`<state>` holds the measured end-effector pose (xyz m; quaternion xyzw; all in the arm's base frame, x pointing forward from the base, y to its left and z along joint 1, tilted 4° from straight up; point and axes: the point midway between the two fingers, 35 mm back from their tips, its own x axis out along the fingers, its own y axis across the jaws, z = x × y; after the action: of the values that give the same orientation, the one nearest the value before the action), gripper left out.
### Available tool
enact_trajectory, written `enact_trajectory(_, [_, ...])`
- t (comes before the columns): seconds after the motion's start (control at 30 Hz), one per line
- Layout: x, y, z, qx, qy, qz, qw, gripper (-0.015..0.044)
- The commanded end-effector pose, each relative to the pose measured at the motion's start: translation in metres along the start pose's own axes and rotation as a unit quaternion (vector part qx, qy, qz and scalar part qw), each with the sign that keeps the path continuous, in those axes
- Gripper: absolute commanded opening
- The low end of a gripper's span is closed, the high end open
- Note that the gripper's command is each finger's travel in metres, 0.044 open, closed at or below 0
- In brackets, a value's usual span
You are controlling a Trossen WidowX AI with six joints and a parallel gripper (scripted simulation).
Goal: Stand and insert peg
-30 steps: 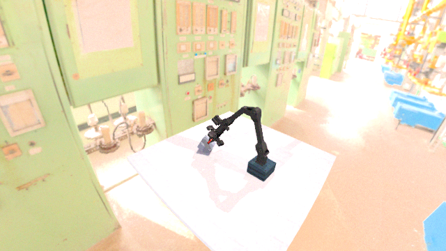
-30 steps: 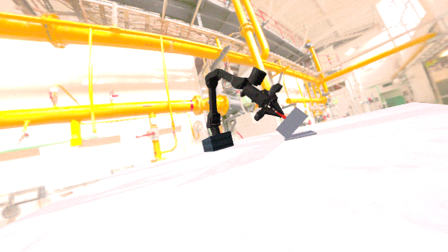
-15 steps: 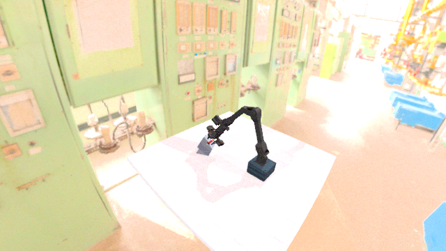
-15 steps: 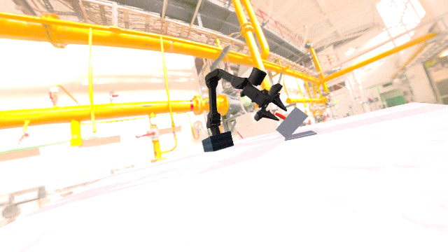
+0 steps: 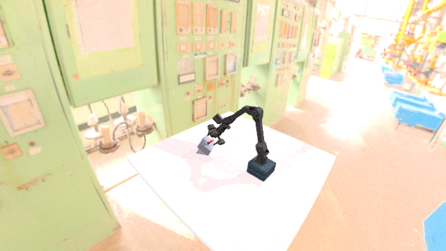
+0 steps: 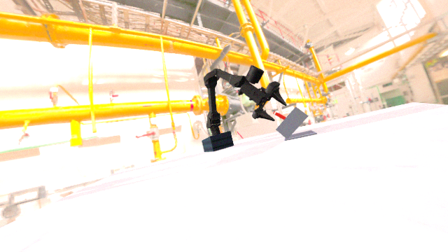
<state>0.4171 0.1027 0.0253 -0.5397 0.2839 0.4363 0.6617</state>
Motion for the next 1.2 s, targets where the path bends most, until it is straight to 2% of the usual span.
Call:
enact_trajectory(0.0, [-0.007, -0.001, 0.001, -0.002, -0.001, -0.001, 1.0, 0.044])
enact_trajectory(1.17, [-0.061, -0.003, 0.0, 0.0, 0.002, -0.002, 1.0, 0.044])
